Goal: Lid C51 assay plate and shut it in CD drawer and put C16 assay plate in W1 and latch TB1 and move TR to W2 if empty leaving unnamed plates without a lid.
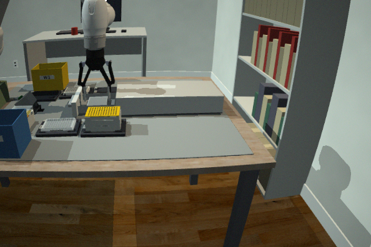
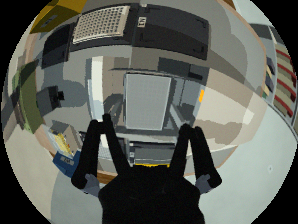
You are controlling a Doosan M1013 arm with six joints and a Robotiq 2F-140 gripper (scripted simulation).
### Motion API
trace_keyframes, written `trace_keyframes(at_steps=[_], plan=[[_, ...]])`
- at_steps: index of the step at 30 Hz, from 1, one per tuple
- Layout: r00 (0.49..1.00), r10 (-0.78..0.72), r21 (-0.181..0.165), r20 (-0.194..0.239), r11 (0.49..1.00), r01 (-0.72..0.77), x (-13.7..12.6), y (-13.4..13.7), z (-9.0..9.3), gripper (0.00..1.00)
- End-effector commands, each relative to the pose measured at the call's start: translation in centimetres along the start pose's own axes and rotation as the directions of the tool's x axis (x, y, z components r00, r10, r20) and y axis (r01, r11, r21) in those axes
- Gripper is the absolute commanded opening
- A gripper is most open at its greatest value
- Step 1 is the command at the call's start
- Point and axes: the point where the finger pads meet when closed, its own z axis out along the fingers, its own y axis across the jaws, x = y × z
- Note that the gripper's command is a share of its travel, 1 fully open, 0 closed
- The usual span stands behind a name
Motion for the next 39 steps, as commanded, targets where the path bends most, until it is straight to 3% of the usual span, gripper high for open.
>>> trace_keyframes(at_steps=[1, 39], plan=[[1.000, 0.000, 0.000, 0.000, 1.000, 0.000, 0.0, 0.0, -0.4, 0.66], [1.000, 0.000, 0.000, 0.000, 1.000, 0.000, 0.0, 0.0, -4.7, 0.66]])
